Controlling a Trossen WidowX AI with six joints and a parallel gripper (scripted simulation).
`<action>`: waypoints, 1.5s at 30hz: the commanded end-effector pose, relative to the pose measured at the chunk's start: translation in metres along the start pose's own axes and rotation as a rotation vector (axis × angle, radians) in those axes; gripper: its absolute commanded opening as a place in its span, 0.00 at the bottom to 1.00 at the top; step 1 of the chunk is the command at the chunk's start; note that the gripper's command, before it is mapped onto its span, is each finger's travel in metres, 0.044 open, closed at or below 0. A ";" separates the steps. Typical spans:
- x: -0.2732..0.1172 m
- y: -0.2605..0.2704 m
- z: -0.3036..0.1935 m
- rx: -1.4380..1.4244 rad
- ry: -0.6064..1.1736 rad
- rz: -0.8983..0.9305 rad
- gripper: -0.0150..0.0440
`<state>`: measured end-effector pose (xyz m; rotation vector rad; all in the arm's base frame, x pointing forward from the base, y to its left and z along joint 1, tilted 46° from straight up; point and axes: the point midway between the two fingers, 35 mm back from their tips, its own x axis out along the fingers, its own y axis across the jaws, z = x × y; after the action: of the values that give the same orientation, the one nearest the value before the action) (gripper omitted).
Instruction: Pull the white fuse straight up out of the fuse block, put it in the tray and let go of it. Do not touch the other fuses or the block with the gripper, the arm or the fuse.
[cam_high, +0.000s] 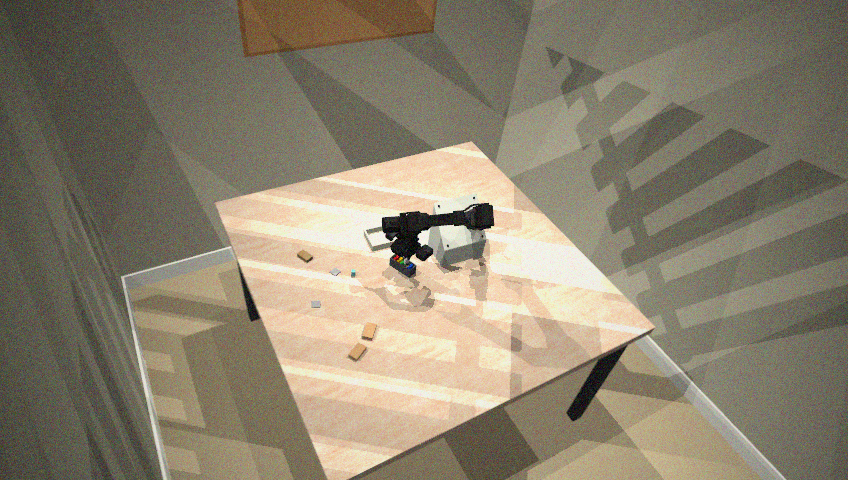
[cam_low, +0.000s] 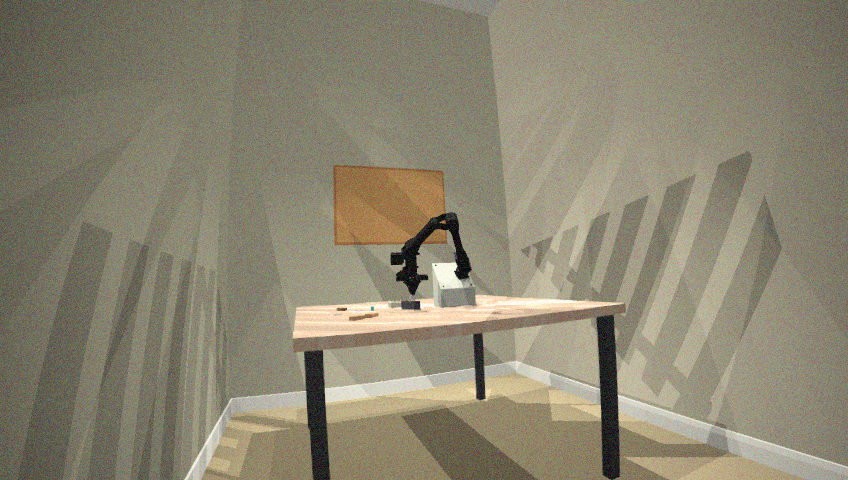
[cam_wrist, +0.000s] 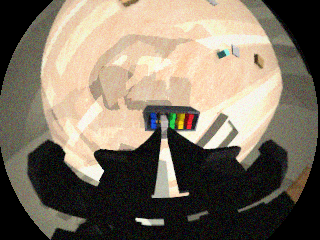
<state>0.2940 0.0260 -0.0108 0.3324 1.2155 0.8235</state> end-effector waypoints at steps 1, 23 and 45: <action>-0.003 -0.001 0.000 -0.001 0.000 -0.004 0.25; -0.026 -0.001 0.000 -0.001 0.000 -0.005 0.25; -0.034 -0.104 -0.023 0.000 0.006 -0.026 0.25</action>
<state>0.3087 -0.0566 -0.0469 0.3189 1.2196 0.8068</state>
